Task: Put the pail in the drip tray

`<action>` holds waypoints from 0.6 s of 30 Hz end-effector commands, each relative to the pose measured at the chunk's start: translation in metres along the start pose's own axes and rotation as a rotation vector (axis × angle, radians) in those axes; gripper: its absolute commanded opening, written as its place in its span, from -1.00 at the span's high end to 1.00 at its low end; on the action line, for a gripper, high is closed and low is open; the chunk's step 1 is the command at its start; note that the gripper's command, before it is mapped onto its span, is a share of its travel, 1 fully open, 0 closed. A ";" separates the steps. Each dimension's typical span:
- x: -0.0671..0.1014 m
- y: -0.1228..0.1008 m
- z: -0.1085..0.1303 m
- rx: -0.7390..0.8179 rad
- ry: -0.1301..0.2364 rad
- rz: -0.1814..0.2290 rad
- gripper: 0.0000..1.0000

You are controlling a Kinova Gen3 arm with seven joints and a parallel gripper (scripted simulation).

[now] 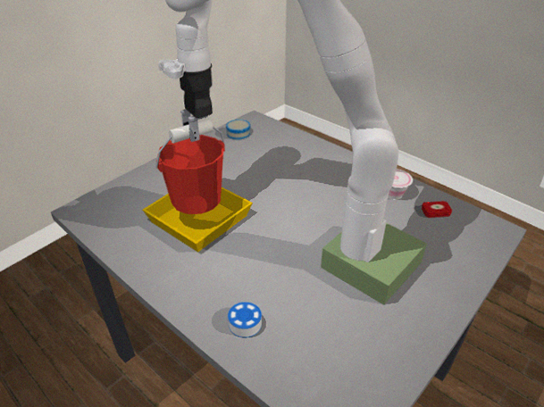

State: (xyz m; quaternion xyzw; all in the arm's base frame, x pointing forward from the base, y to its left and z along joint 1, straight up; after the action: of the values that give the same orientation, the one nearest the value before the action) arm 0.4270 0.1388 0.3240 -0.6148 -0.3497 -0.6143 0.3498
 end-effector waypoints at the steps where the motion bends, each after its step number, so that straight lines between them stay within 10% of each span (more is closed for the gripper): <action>1: -0.003 0.000 0.000 0.000 0.002 -0.001 1.00; 18: -0.022 0.000 0.000 0.000 0.002 -0.001 1.00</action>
State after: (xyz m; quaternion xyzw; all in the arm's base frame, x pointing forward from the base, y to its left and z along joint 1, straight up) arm 0.4269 0.1388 0.3049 -0.6148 -0.3497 -0.6143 0.3498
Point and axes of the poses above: the point where the finger pads meet when closed, its own x axis back along the fingers, its own y axis across the jaws, z = x × y, the point moved 10 cm from there along x, back along the fingers, and after that the axes turned 15 degrees about -x, right-handed, at the moved point
